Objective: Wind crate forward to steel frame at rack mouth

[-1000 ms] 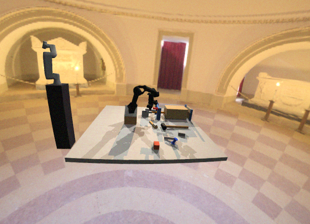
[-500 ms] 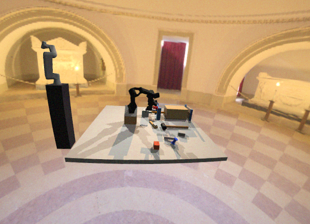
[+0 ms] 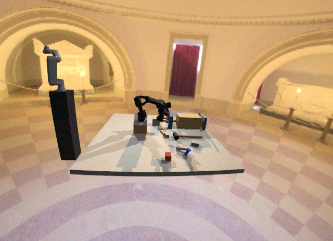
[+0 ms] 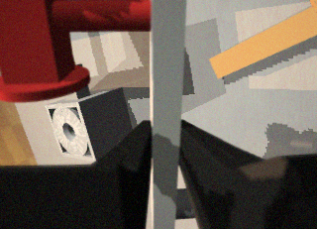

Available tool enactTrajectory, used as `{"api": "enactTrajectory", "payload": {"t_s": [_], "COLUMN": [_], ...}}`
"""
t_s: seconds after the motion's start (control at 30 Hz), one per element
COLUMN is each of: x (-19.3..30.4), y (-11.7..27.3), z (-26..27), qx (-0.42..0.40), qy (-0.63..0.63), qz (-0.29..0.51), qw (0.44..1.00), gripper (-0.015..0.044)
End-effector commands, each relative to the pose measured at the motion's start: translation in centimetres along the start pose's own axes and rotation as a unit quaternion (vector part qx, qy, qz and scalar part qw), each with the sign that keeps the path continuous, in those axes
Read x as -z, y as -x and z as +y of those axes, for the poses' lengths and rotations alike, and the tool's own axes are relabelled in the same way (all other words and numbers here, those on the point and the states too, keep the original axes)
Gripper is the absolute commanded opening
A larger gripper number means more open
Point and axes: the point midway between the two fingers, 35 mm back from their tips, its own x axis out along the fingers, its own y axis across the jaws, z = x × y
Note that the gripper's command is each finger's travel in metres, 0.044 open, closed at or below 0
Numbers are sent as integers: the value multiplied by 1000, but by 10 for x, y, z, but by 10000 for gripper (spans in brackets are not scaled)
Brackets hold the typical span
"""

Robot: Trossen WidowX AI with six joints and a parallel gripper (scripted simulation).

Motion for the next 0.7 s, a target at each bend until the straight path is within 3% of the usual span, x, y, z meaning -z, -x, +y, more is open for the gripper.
{"api": "enactTrajectory", "payload": {"t_s": [0.0,0.67], "x": [0,0], "y": [2,2], "z": [0,0], "qx": [-33,-196], "qy": [1,1], "qz": [-5,-10], "qw": [999,980], "gripper": [0,0]}}
